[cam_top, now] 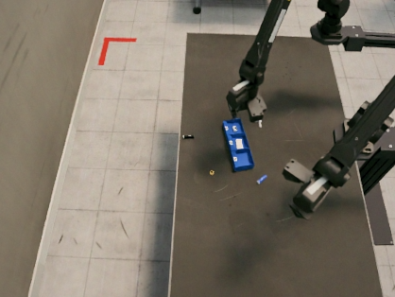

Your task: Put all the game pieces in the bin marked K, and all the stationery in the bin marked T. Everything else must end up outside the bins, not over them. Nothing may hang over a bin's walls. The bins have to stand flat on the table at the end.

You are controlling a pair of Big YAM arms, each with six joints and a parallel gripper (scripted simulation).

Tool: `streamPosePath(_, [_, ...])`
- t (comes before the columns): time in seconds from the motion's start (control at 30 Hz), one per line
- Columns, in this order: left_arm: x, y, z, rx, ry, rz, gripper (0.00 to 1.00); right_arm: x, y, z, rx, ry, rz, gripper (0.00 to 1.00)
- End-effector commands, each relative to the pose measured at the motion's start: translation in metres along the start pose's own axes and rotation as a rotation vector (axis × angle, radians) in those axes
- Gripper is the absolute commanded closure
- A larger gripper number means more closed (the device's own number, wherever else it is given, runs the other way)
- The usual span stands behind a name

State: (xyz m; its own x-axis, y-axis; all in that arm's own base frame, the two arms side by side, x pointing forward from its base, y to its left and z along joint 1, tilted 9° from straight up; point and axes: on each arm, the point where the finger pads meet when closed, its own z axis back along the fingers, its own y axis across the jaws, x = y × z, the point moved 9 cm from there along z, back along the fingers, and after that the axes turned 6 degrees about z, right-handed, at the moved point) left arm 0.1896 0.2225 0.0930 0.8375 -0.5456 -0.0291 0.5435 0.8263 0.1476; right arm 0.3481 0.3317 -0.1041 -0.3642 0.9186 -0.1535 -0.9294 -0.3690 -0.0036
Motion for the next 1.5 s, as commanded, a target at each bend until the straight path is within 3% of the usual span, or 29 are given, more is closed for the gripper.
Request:
streamPosePath(0.0, [-0.0029,-0.0025,0.005,0.003,0.001,0.0,0.0,0.0049,-0.0098,0.006,-0.02,-0.01,-0.003,0.0])
streamPosePath(1.47, [-0.0029,-0.0025,0.005,0.003,0.001,0.0,0.0,0.0055,-0.0107,0.0062,-0.021,-0.01,-0.003,0.0])
